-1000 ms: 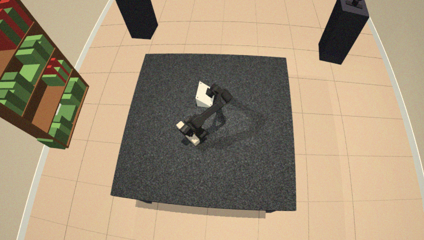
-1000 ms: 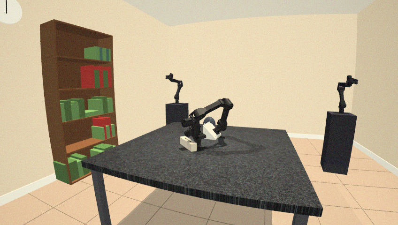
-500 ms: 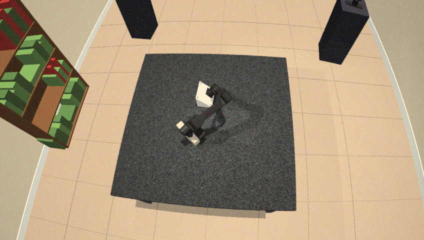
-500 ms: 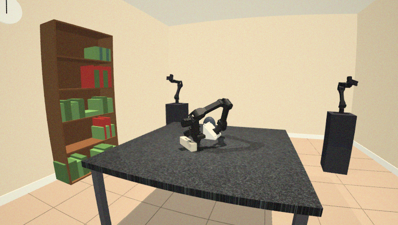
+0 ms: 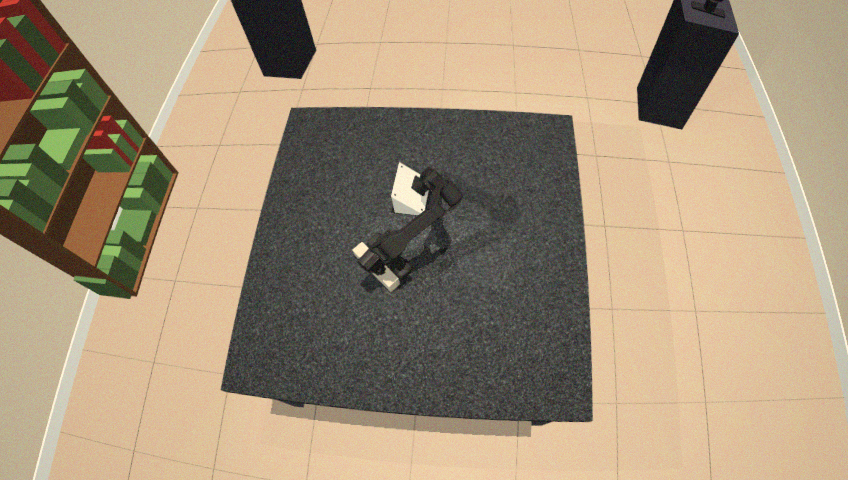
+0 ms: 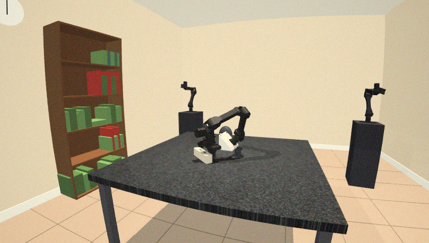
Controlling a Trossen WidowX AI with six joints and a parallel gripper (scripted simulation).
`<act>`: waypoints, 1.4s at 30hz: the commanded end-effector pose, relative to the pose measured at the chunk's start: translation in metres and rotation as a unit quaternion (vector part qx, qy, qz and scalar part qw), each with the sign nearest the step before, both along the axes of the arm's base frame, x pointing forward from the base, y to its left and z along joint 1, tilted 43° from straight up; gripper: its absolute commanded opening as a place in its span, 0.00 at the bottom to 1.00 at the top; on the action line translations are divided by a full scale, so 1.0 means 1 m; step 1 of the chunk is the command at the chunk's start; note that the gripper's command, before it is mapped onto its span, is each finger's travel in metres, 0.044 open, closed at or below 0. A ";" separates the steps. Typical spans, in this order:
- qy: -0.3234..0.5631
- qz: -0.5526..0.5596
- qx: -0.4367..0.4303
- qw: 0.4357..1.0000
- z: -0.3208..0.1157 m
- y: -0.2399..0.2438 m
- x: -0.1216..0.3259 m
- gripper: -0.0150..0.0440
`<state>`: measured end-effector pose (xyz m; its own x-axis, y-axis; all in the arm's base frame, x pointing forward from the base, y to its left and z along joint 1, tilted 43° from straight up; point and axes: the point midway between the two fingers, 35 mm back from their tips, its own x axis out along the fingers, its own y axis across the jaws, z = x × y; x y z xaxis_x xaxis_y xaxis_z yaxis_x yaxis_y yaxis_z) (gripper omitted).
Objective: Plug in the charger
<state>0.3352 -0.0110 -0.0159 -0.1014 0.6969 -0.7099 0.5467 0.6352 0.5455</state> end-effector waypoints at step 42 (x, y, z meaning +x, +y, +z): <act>-0.009 0.001 -0.004 1.000 -0.003 -0.005 0.010 0.25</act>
<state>0.3419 -0.0138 -0.0184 -0.1059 0.6976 -0.7086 0.5451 0.6368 0.5453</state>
